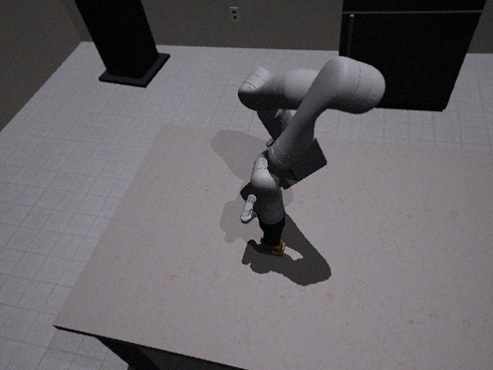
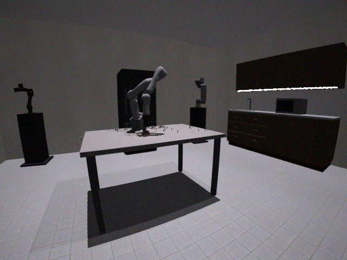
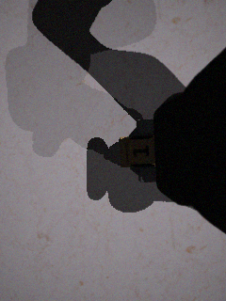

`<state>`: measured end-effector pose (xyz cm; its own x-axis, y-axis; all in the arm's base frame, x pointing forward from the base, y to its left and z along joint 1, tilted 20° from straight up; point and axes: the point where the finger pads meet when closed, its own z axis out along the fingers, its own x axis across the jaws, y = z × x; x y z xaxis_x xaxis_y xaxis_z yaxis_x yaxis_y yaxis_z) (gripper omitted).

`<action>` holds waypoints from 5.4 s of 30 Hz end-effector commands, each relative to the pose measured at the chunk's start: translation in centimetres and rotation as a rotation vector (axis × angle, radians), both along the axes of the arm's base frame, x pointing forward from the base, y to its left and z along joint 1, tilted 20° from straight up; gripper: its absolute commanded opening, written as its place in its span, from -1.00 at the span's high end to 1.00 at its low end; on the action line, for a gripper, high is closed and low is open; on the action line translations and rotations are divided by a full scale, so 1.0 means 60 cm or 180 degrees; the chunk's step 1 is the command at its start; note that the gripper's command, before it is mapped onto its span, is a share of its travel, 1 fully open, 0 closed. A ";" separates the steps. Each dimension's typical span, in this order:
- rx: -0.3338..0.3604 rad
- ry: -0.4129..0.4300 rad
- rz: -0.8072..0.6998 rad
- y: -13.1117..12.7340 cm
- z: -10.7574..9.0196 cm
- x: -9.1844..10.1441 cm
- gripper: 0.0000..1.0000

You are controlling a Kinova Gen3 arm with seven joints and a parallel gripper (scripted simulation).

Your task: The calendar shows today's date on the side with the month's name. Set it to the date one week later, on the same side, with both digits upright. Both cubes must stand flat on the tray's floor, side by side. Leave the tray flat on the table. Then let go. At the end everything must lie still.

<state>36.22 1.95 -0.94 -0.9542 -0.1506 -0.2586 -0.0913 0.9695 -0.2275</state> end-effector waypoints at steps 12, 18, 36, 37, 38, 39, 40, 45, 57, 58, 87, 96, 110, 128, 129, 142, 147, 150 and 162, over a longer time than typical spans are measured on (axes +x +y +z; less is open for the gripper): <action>-0.0008 0.0003 -0.0004 -0.003 -0.006 0.001 -0.14; -0.0008 0.0003 -0.0004 -0.003 -0.006 0.001 -0.14; -0.0008 0.0003 -0.0004 -0.003 -0.006 0.001 -0.14; -0.0008 0.0003 -0.0004 -0.003 -0.006 0.001 -0.14; -0.0008 0.0003 -0.0004 -0.003 -0.006 0.001 -0.14; -0.0008 0.0003 -0.0004 -0.003 -0.006 0.001 -0.14; -0.0008 0.0003 -0.0004 -0.003 -0.006 0.001 -0.14; -0.0008 0.0003 -0.0004 -0.003 -0.006 0.001 -0.14; -0.0008 0.0003 -0.0004 -0.003 -0.006 0.001 -0.14; -0.0008 0.0003 -0.0004 -0.003 -0.006 0.001 -0.14; -0.0008 0.0003 -0.0004 -0.003 -0.006 0.001 -0.74; -0.0008 0.0003 -0.0004 -0.003 -0.006 0.001 -0.74; -0.0008 0.0003 -0.0004 0.001 0.015 -0.005 -0.74; -0.0008 0.0003 -0.0004 0.012 0.066 -0.021 -0.74; -0.0008 0.0003 -0.0004 0.012 0.066 -0.021 -0.74; -0.0007 0.0003 -0.0004 0.020 0.105 -0.032 -0.74; -0.0007 0.0003 -0.0004 0.022 0.113 -0.035 -0.74; -0.0008 0.0003 -0.0004 0.023 0.120 -0.037 -0.74; -0.0008 0.0003 -0.0004 0.026 0.134 -0.041 -0.74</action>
<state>33.75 3.29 7.01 -0.9557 -0.1456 -0.2558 -0.0856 0.9690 -0.2317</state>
